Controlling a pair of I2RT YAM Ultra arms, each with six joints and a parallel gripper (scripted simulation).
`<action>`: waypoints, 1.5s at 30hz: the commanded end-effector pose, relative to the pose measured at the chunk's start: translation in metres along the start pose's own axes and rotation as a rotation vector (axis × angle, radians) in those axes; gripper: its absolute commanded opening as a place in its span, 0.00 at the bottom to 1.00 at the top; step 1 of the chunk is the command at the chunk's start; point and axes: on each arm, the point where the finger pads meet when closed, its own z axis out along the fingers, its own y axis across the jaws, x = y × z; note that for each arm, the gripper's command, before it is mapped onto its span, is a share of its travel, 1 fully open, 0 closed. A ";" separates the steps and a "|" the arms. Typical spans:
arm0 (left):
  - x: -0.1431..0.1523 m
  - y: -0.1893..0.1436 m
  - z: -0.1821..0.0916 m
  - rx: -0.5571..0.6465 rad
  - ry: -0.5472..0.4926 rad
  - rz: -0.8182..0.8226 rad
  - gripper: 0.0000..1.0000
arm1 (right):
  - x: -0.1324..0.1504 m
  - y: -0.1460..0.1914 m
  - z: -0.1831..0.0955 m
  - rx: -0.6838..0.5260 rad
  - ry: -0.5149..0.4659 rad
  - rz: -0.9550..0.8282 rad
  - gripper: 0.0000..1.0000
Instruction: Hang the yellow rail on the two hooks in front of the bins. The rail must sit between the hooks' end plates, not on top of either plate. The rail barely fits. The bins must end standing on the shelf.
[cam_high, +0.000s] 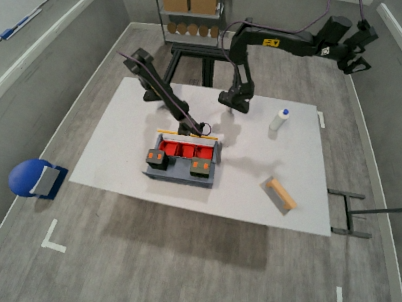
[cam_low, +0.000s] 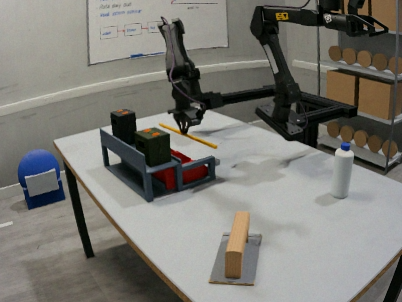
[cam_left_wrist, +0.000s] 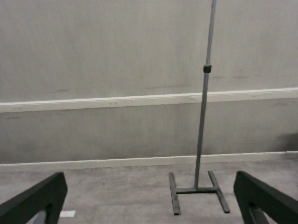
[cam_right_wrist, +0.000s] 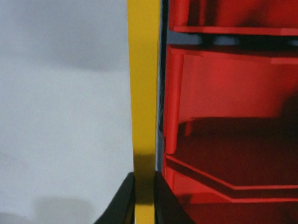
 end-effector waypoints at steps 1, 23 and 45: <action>-0.017 0.003 -0.009 -0.006 -0.052 0.007 1.00 | -0.021 -0.016 -0.022 0.046 -0.078 -0.001 0.00; -0.017 0.003 -0.009 -0.006 -0.052 0.007 1.00 | -0.021 -0.017 -0.014 0.039 -0.072 0.004 0.00; -0.017 0.003 -0.009 -0.006 -0.052 0.007 1.00 | -0.024 -0.020 -0.004 0.045 -0.077 0.003 0.00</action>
